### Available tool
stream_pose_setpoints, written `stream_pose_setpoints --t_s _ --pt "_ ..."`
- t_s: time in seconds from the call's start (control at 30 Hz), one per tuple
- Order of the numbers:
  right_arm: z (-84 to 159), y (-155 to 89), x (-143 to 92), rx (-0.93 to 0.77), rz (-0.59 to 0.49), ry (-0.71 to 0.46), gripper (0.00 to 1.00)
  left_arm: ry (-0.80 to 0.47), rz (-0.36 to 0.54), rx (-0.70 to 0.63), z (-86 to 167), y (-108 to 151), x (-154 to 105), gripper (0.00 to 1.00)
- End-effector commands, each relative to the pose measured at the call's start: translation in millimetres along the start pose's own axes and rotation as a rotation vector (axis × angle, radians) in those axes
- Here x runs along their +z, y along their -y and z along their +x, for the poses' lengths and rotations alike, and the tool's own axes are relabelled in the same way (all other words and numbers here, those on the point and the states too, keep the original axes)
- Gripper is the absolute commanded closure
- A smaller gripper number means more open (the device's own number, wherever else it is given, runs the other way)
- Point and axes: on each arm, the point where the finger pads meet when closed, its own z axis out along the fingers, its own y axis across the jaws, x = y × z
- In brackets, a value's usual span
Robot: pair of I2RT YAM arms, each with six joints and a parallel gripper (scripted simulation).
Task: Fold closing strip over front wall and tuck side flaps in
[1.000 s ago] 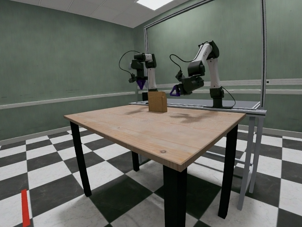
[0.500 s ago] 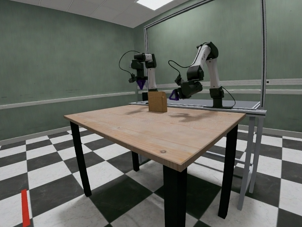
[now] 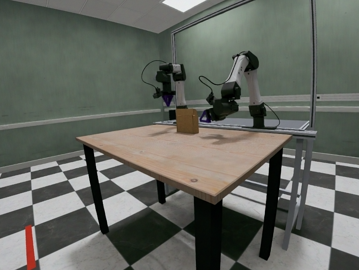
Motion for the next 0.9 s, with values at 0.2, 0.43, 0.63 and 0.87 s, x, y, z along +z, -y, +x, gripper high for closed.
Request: stream_pose_setpoints --t_s 0.2,0.43,0.63,0.87 --pt "-0.4 -0.5 -4.7 0.006 -0.003 0.012 0.99 -0.002 -0.03 0.026 -4.5 -3.4 11.1 0.2" --pt "-0.4 -0.5 -4.7 0.006 -0.003 0.012 0.99 0.0 -0.031 0.026 -4.9 -3.8 22.6 0.2" --pt "-0.4 -0.5 -4.7 0.006 -0.003 0.012 0.99 0.0 -0.029 0.026 -4.7 -3.3 25.4 0.2" --pt "-0.4 -0.5 -4.7 0.006 -0.003 0.012 0.99 0.0 -0.03 0.022 -3.7 -3.9 29.7 0.2"
